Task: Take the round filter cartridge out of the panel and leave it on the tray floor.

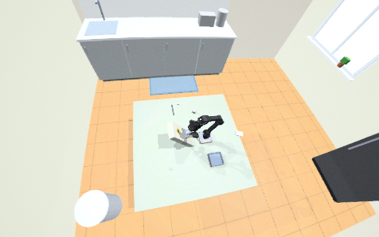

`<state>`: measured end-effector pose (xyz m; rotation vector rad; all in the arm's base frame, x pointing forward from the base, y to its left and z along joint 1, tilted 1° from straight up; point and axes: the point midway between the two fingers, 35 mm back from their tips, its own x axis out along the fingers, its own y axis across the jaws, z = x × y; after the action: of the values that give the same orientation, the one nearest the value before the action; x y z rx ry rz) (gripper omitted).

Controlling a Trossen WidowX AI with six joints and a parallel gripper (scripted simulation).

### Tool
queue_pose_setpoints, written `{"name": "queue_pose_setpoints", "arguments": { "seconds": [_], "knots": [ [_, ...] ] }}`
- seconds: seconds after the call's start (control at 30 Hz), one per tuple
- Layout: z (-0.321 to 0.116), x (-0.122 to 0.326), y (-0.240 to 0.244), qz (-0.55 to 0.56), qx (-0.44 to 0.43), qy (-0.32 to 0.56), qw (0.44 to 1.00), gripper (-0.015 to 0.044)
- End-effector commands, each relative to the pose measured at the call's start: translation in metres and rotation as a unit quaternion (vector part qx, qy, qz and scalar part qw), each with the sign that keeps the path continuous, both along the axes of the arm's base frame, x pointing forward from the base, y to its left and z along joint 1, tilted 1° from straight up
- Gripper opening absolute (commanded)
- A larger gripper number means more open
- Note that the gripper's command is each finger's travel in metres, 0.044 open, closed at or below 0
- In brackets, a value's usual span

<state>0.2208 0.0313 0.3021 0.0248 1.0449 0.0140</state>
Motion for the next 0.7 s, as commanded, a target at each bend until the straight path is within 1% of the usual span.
{"name": "queue_pose_setpoints", "arguments": {
  "seconds": [0.0,0.4,0.43,0.67],
  "knots": [
    [0.000,0.002,0.010,-0.002,0.000,-0.003,1.000,0.0000],
    [-0.002,0.000,0.044,-0.001,0.002,-0.010,1.000,0.0000],
    [-0.002,0.000,0.036,0.003,0.001,-0.006,1.000,0.0000],
    [-0.008,-0.007,0.065,0.088,0.000,-0.006,0.996,0.0000]
  ]
}}
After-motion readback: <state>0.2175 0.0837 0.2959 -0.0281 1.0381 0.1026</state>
